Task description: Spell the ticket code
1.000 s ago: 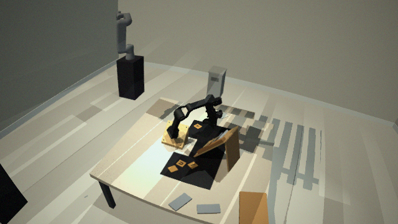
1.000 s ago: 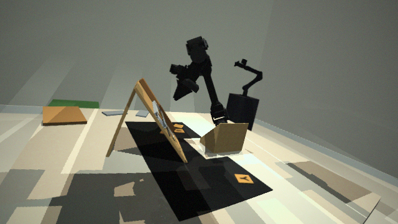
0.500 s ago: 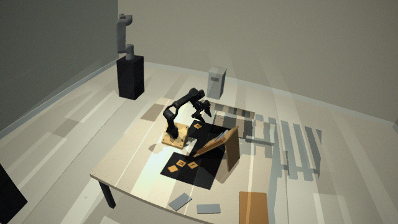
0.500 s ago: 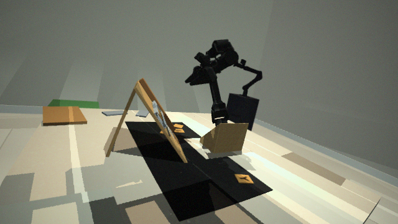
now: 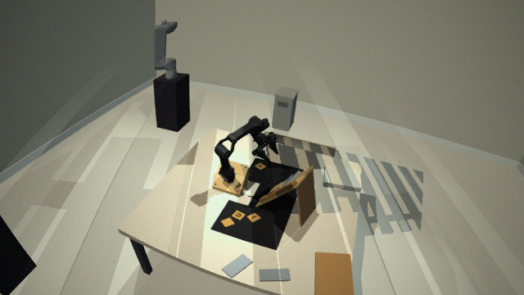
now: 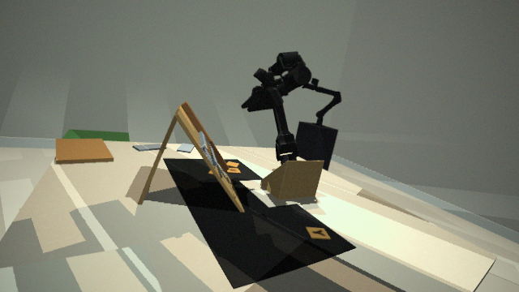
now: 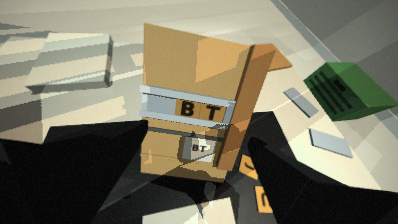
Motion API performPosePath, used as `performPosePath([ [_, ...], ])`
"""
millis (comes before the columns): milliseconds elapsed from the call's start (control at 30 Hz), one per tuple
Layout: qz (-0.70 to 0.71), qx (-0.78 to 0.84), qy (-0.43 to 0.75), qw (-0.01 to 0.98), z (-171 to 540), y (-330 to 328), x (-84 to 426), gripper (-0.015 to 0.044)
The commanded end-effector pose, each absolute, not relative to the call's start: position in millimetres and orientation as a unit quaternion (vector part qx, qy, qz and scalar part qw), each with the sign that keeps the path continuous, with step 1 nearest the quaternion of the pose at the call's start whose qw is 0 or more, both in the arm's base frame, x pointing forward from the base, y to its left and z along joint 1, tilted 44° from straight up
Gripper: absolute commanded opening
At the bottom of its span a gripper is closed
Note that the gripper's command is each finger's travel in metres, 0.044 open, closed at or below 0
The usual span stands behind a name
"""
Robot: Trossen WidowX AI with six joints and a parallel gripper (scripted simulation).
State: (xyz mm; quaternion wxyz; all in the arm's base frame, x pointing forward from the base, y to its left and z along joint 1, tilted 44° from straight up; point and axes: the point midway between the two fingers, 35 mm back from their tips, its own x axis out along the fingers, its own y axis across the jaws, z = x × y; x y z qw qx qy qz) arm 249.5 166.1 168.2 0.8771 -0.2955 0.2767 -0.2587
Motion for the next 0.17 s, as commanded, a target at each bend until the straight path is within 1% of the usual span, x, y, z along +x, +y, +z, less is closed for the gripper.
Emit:
performPosePath([
  [0,-0.259,-0.296,0.275,0.877,168.7,165.6,249.5,0.044],
  [133,-0.259,-0.296,0.275,0.877,168.7,165.6,249.5,0.044],
])
